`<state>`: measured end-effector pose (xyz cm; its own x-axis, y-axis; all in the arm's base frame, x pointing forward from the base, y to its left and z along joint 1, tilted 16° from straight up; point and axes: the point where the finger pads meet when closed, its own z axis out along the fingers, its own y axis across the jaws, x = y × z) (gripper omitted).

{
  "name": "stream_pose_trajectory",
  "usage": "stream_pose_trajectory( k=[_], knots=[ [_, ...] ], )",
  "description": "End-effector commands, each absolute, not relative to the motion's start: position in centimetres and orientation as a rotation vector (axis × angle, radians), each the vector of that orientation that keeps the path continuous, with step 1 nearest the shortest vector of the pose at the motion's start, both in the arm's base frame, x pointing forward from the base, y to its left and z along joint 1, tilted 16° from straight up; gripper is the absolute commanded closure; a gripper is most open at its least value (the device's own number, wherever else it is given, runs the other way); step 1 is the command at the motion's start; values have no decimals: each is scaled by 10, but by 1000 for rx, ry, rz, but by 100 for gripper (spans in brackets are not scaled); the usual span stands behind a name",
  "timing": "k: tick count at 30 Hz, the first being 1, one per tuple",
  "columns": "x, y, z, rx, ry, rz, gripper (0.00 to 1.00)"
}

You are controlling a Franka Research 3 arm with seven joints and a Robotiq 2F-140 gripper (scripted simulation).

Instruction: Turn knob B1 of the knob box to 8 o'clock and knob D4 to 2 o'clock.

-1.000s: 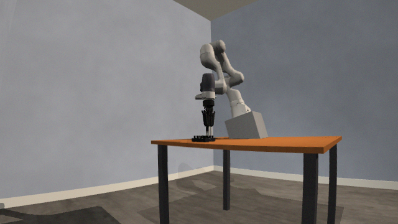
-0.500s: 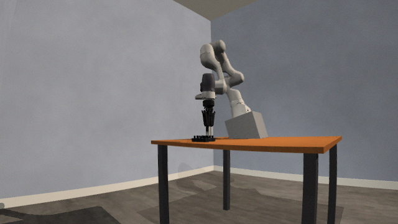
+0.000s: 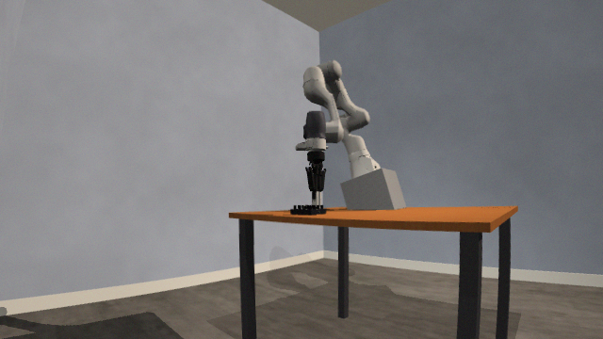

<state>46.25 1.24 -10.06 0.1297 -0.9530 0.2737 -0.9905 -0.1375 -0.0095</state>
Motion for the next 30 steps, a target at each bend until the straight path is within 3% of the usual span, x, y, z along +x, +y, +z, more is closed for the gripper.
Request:
stream_pose_trajectory(
  k=[1, 7, 8, 30],
  knots=[
    [463, 13, -101, 2222, -1942, 322, 88],
    [463, 13, -101, 2222, -1942, 322, 88],
    [463, 13, -101, 2222, -1942, 322, 95],
    [463, 13, -101, 2222, -1942, 322, 95]
  ],
)
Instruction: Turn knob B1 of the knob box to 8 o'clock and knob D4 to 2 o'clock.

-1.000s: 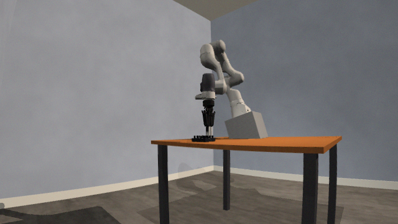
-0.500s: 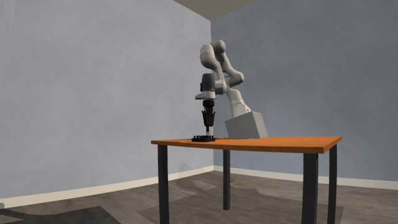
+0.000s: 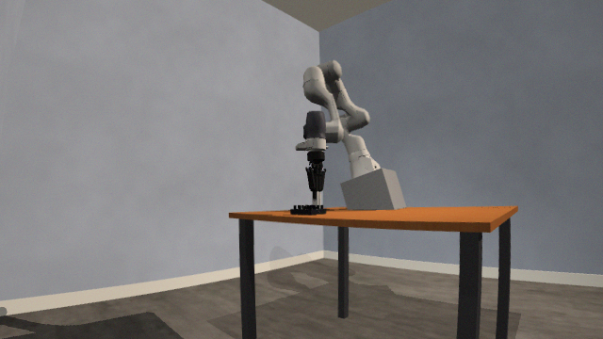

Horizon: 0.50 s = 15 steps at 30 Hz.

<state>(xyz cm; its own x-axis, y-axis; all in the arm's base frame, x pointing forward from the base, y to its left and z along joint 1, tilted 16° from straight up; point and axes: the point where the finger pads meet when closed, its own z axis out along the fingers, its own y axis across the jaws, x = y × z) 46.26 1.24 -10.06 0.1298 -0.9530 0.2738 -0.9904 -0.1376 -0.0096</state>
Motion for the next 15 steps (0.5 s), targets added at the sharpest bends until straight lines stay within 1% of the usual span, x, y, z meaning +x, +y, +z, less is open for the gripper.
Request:
stream_pose_trajectory(
  k=[1, 15],
  knots=[
    [463, 13, -101, 2222, -1942, 322, 95],
    [463, 13, -101, 2226, -1937, 321, 95]
  ],
)
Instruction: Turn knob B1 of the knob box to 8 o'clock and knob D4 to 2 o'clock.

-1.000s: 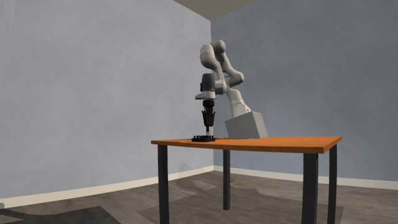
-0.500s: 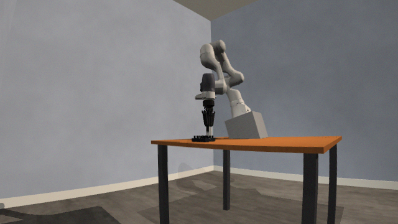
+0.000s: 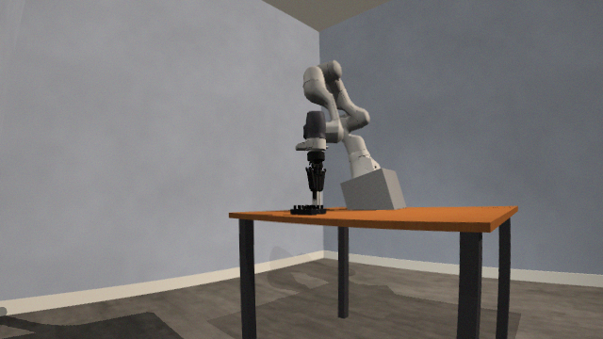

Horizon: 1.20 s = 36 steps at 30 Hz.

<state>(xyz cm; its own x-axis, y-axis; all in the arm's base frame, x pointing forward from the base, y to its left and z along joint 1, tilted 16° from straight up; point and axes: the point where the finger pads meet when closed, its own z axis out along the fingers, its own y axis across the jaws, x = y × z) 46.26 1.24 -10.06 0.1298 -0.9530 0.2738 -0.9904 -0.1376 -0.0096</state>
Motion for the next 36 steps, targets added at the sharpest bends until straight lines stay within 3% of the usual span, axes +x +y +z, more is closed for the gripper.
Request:
stream_pose_trajectory(
  k=[1, 36],
  knots=[
    [463, 13, -101, 2228, -1934, 321, 95],
    [463, 13, -101, 2556, -1400, 255, 95]
  ],
)
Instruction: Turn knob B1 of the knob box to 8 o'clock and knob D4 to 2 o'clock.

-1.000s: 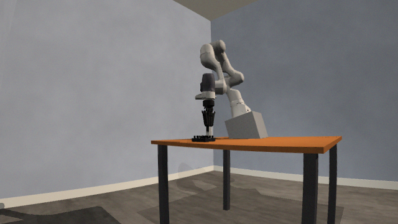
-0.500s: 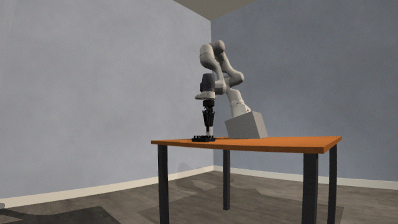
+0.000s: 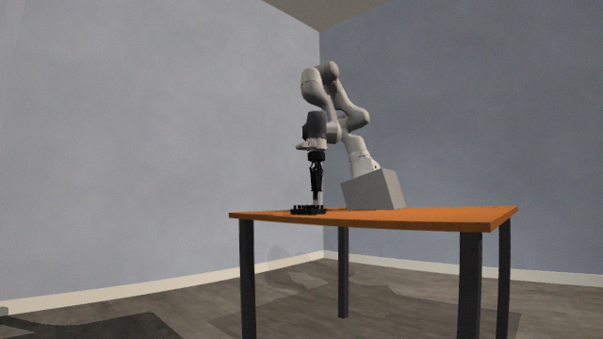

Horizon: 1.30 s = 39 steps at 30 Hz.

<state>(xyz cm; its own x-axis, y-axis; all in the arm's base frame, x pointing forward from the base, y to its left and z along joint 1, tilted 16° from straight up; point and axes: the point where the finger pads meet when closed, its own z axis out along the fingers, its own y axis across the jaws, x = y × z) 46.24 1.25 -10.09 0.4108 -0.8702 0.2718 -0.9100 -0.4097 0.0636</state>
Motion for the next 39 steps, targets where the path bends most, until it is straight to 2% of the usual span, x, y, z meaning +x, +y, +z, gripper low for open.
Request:
stream_pose_trajectory(
  k=[1, 39],
  knots=[
    [463, 13, -101, 2568, -1376, 252, 95],
    [463, 13, -101, 2825, -560, 147, 95]
  ],
)
